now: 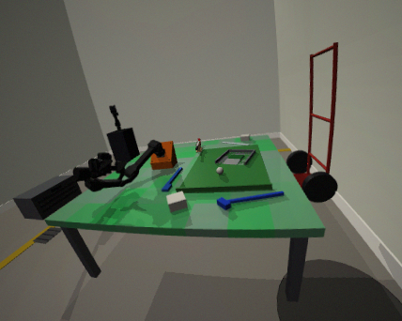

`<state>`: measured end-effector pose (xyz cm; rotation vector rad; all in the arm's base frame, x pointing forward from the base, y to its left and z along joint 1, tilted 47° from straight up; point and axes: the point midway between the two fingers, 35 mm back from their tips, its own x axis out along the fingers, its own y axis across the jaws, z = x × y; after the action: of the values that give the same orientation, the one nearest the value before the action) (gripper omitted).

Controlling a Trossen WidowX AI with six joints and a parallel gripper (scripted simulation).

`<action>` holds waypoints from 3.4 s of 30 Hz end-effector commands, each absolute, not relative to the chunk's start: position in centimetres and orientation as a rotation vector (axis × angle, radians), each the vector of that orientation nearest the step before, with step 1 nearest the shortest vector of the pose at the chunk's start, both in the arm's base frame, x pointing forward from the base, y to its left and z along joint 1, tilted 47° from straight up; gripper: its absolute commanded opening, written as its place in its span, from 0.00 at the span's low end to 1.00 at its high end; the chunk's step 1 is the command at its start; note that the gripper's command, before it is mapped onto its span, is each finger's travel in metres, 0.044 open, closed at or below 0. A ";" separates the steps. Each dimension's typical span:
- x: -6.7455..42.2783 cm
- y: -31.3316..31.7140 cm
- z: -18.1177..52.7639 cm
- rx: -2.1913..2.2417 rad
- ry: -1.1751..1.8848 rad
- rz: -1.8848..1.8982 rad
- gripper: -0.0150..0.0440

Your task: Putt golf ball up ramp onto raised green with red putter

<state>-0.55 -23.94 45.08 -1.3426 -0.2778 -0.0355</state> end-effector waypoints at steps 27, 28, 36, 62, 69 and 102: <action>16.6 6.9 45.6 -1.617 0.085 0.447 1.00; 17.1 7.6 45.2 -1.622 0.100 0.459 1.00; 23.2 15.4 38.4 -1.658 0.295 0.598 1.00; 29.7 20.7 0.9 -1.682 1.192 0.930 1.00; 25.7 16.3 -8.7 -1.641 1.488 0.969 1.00; 23.9 11.0 -15.7 -1.622 1.601 0.973 1.00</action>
<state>23.89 11.40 -15.39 -1.6168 1.5996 0.9751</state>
